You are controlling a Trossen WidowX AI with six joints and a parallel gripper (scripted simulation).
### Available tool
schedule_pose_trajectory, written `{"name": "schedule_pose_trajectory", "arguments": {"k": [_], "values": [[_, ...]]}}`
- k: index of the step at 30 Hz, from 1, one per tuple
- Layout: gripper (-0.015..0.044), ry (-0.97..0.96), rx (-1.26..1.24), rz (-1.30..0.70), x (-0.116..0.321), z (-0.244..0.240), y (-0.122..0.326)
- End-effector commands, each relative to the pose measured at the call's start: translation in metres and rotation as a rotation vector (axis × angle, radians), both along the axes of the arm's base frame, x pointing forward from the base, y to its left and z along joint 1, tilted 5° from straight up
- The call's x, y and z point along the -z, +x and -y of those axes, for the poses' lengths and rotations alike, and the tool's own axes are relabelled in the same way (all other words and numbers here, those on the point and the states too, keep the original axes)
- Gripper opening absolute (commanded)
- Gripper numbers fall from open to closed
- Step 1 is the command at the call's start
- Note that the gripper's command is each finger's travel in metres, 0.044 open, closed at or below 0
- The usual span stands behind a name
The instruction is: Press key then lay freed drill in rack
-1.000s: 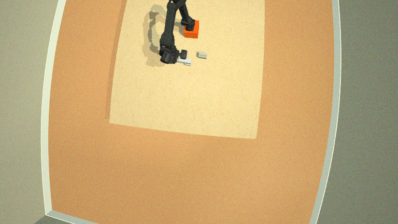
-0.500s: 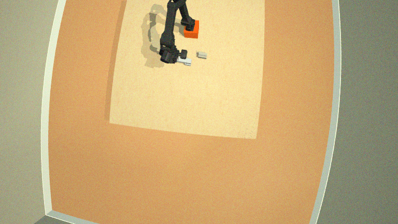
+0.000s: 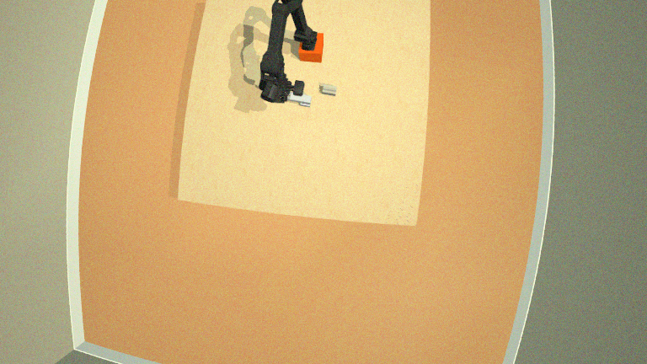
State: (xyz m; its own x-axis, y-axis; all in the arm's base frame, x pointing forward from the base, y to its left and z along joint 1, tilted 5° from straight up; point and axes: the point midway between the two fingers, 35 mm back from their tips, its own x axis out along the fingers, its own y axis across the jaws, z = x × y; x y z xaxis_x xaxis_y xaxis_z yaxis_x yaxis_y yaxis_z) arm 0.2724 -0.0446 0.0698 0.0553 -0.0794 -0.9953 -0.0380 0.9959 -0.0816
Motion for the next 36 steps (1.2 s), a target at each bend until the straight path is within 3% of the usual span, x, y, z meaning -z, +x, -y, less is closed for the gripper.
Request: {"name": "schedule_pose_trajectory", "arguments": {"k": [1,11,20,24,28,32,36], "values": [[0.0,-0.006,0.005,-0.037,0.016,0.005,-0.006],[0.0,-0.007,0.005,-0.037,0.022,0.006,-0.006],[0.0236,-0.006,0.005,-0.036,-0.051,-0.002,0.001],[0.0341,-0.003,-0.024,-0.03,-0.043,-0.004,0.001],[0.044,-0.018,-0.495,-0.066,-0.007,-0.049,0.013],[0.044,-0.037,-1.039,-0.107,0.036,-0.102,0.012],[0.044,-0.046,-1.43,-0.137,0.065,-0.139,-0.001]]}}
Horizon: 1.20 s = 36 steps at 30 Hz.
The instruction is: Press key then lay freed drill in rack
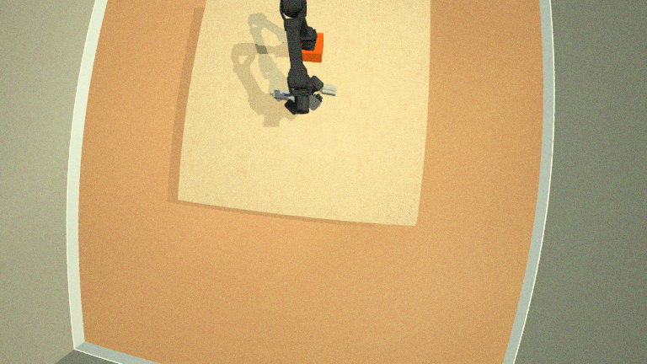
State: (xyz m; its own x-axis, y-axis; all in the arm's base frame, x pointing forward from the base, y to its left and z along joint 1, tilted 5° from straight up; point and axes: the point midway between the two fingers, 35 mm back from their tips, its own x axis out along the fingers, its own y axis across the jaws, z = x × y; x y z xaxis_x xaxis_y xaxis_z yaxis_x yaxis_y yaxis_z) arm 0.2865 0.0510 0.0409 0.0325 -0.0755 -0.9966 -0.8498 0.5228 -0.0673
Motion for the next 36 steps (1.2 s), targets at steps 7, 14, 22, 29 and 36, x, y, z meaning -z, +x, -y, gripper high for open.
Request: {"name": "schedule_pose_trajectory", "arguments": {"k": [7,14,22,29,36], "values": [[0.044,-0.009,-0.588,-0.058,0.046,-0.056,-0.021],[0.044,-0.009,-0.588,-0.058,0.046,-0.056,-0.021],[0.044,-0.01,-0.588,-0.058,0.05,-0.054,-0.02],[0.044,-0.01,-0.588,-0.059,0.061,-0.051,-0.019],[0.044,-0.01,-0.588,-0.059,0.071,-0.047,-0.019]]}}
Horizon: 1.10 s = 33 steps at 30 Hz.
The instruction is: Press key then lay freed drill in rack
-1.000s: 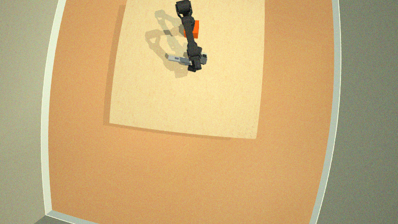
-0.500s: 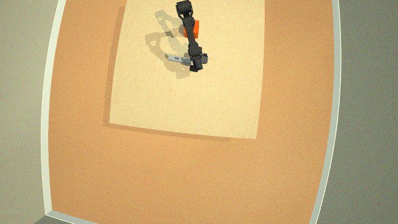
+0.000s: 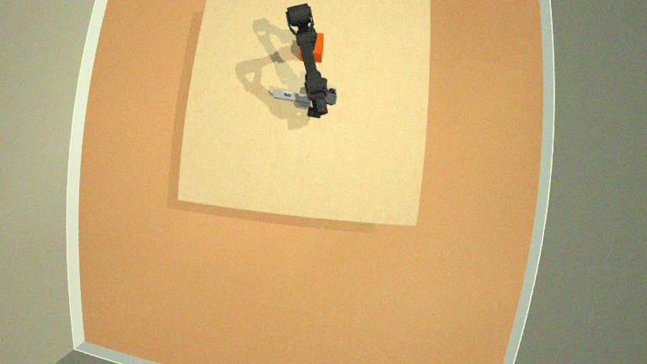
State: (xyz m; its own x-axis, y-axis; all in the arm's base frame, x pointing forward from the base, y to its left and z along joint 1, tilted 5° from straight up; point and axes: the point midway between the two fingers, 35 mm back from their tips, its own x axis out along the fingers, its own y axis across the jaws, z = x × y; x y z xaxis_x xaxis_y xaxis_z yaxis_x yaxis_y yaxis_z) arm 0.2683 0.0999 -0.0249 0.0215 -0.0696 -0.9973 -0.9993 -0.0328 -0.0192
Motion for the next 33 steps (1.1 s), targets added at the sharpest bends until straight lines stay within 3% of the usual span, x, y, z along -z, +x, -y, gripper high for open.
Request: {"name": "schedule_pose_trajectory", "arguments": {"k": [1,17,32,33], "values": [[0.044,-0.002,-0.004,-0.005,0.007,0.003,-0.001],[0.044,-0.003,-0.004,-0.005,0.029,0.011,-0.002],[0.0046,0.0,0.001,-0.002,0.025,0.01,-0.001],[0.004,0.0,0.001,-0.002,0.025,0.01,-0.001]]}}
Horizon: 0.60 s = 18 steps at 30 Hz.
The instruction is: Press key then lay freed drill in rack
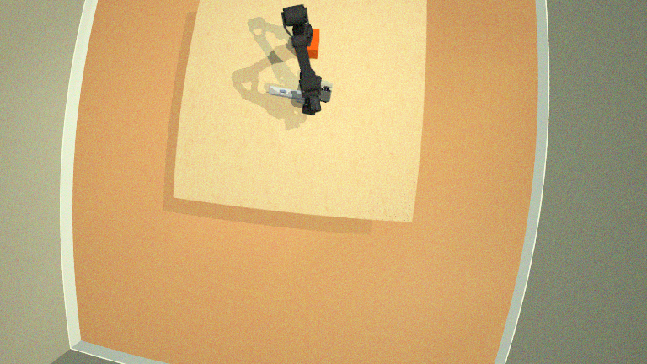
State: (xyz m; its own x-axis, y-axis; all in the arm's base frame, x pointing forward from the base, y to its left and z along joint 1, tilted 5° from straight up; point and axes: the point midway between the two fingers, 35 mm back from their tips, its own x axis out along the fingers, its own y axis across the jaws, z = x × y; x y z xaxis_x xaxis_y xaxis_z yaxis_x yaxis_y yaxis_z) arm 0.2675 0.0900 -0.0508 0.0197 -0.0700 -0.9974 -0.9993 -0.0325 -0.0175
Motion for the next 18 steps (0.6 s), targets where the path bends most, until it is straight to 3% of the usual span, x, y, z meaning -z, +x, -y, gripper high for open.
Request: {"name": "schedule_pose_trajectory", "arguments": {"k": [1,6,18], "values": [[0.0033,0.0,0.0,0.0,-0.001,0.0,0.0],[0.0,0.0,0.0,0.0,-0.001,0.0,0.0],[0.0,-0.001,-0.005,-0.004,0.002,-0.015,-0.001]]}}
